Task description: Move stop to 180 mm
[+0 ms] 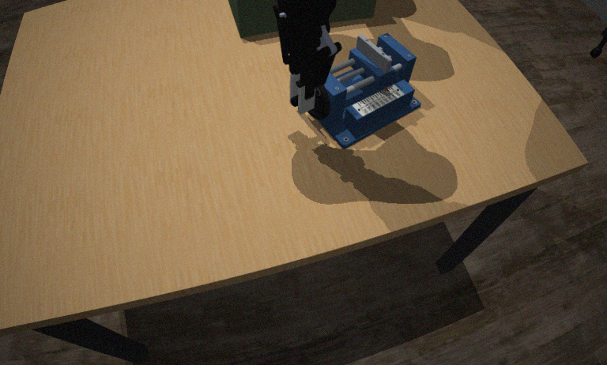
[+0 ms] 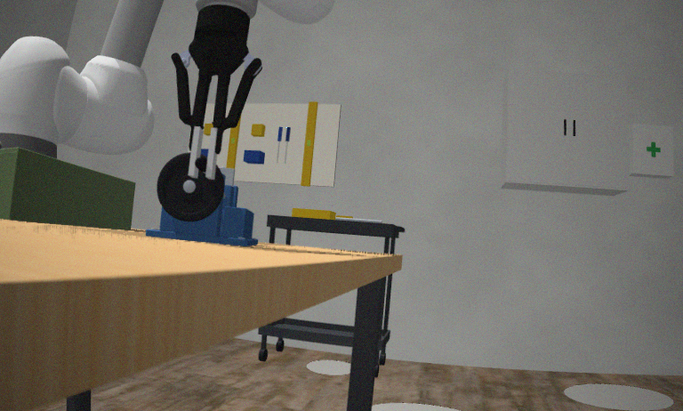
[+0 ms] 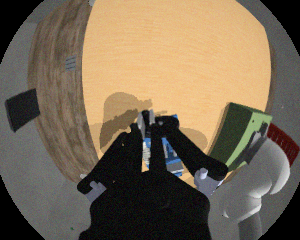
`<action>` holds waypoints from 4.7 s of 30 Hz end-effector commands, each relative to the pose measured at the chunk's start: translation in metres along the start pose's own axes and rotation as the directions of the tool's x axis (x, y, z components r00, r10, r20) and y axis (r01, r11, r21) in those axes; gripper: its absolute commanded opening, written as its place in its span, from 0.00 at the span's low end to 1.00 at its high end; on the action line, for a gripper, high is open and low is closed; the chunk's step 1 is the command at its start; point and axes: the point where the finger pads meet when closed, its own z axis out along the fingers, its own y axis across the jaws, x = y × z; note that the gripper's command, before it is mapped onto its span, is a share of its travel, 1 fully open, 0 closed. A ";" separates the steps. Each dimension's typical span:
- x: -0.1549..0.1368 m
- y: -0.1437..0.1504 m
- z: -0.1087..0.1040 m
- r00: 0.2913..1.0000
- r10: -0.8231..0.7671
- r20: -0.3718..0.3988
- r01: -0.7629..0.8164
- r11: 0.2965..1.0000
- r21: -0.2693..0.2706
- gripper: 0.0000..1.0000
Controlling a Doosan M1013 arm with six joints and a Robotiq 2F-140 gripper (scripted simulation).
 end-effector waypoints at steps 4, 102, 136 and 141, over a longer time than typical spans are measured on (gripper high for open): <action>0.000 0.012 -0.006 1.000 -0.001 0.000 0.001 1.000 -0.001 0.04; 0.000 0.015 -0.007 1.000 -0.001 0.000 0.001 1.000 -0.001 0.04; 0.000 0.053 0.045 1.000 -0.001 0.000 0.001 1.000 -0.001 0.04; 0.000 0.048 0.052 1.000 -0.001 0.000 0.001 1.000 -0.001 0.04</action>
